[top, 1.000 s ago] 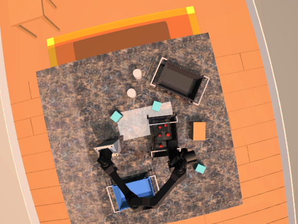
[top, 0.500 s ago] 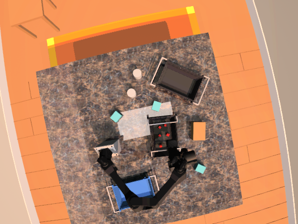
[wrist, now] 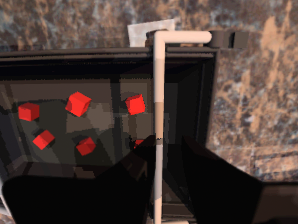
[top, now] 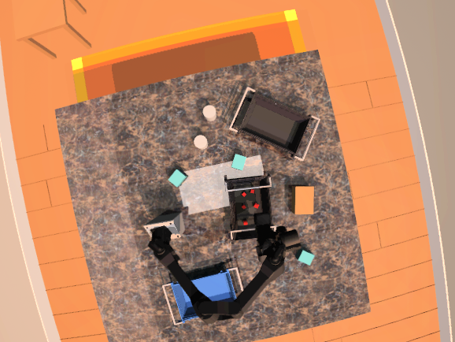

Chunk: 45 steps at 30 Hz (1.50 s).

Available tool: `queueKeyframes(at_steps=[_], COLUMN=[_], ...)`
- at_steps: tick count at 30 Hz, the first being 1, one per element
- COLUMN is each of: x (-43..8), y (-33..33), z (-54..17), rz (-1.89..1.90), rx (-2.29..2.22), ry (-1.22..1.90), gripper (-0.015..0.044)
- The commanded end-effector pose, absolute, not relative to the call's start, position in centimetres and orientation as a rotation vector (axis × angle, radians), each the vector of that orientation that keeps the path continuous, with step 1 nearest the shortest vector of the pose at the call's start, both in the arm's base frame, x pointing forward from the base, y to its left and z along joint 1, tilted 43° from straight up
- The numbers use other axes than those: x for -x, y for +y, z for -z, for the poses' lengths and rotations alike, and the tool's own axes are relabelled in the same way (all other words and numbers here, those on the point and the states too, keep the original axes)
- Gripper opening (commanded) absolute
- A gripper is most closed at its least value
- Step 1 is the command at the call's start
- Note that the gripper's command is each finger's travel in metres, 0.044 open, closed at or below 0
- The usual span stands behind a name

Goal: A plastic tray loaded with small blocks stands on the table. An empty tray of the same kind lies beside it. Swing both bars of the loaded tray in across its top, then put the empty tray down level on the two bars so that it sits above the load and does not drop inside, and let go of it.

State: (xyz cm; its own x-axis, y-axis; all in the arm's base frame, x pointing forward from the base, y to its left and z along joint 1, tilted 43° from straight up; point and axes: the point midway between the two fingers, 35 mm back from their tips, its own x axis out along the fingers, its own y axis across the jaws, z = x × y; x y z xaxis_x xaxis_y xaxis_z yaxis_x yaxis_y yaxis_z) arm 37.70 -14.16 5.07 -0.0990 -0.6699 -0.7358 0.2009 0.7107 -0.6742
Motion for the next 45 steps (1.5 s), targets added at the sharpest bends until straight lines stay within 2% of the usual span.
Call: queueKeyframes(at_steps=[1,6,9,10,45], x=[-37.70,-37.70,-37.70,-37.70,-37.70], y=[-14.16,-14.16,-14.16,-14.16,-14.17], z=[-5.07,-5.07,-5.07,-5.07,-5.07], rz=[0.765,0.765,0.765,0.765,0.765], rx=[0.404,0.404,0.404,0.404,0.404], ry=[1.502,1.502,1.502,1.502,1.502], gripper=[0.0081,0.0081,0.0002,0.0000,0.0000])
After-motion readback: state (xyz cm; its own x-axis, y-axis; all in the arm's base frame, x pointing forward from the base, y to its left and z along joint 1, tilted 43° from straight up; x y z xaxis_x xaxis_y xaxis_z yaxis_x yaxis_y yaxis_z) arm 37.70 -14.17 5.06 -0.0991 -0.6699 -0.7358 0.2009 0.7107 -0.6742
